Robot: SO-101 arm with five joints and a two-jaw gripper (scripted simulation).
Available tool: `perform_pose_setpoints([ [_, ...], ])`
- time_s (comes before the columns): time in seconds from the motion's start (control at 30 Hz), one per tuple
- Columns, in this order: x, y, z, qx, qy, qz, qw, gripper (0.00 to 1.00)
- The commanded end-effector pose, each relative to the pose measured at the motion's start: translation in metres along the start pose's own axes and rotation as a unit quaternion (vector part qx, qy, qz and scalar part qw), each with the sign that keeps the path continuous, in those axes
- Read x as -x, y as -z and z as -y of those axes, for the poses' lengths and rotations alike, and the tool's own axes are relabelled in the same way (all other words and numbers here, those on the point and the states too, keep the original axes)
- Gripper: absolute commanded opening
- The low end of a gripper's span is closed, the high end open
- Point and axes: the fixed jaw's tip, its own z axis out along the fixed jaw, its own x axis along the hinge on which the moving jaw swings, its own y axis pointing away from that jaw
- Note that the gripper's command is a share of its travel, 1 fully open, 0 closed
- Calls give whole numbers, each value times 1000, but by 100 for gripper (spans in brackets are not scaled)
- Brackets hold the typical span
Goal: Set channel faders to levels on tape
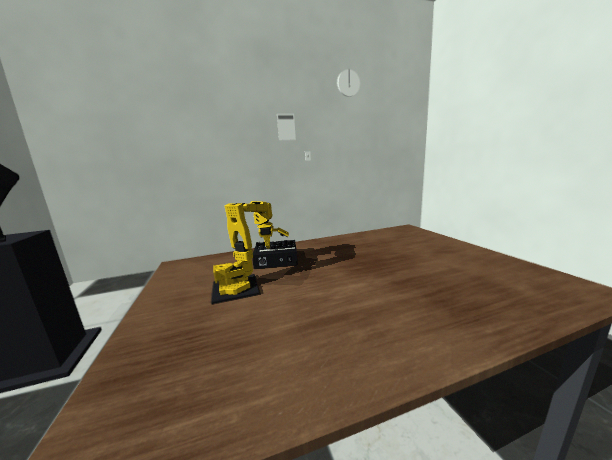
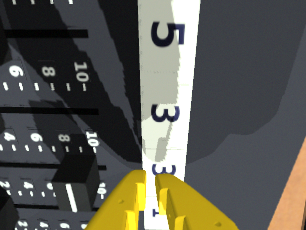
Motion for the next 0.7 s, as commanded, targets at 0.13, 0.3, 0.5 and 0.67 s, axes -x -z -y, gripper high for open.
perform_pose_setpoints([
  [0.13,-3,-6,2,-12,2,-6,1000,0],
  [0.3,-3,-6,0,-12,2,-6,1000,0],
  [0.5,-3,-6,-1,-12,2,-6,1000,0],
  [0.67,-3,-6,-1,-12,2,-6,1000,0],
])
